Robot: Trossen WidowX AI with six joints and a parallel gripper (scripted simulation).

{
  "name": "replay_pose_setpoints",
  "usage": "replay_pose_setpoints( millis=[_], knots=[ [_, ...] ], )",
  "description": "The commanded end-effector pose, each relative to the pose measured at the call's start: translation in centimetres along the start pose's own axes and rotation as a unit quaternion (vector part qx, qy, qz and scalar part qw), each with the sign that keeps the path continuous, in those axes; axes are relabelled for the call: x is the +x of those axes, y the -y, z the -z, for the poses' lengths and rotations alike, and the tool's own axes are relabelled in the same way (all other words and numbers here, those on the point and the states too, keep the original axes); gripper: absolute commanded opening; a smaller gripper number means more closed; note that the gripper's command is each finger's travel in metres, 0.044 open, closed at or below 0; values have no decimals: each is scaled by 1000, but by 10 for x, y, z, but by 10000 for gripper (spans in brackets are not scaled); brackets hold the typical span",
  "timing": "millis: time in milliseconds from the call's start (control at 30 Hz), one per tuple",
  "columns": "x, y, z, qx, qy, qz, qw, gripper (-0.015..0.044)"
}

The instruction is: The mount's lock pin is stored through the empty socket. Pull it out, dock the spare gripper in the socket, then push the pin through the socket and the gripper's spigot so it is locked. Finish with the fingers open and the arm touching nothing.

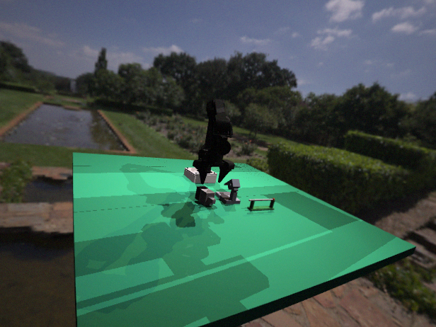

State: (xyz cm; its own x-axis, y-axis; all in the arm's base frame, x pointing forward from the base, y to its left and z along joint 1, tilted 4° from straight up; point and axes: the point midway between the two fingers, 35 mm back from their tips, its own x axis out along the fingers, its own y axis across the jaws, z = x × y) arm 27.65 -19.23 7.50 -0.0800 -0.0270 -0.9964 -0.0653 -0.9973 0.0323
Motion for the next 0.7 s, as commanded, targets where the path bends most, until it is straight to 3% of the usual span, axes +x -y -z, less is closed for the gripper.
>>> replay_pose_setpoints(
  millis=[0, 133, 333, 500, 667],
  knots=[
    [-25, 1, 0, 2, -6, -3, 1000, 440],
    [-20, -1, 0, -29, -13, -4, 999, 440],
    [-24, -1, -3, -291, -59, -20, 955, 440],
    [-28, -2, -7, -500, -90, -55, 860, 440],
    [-33, -2, -10, -681, -103, -105, 718, 440]
  ],
)
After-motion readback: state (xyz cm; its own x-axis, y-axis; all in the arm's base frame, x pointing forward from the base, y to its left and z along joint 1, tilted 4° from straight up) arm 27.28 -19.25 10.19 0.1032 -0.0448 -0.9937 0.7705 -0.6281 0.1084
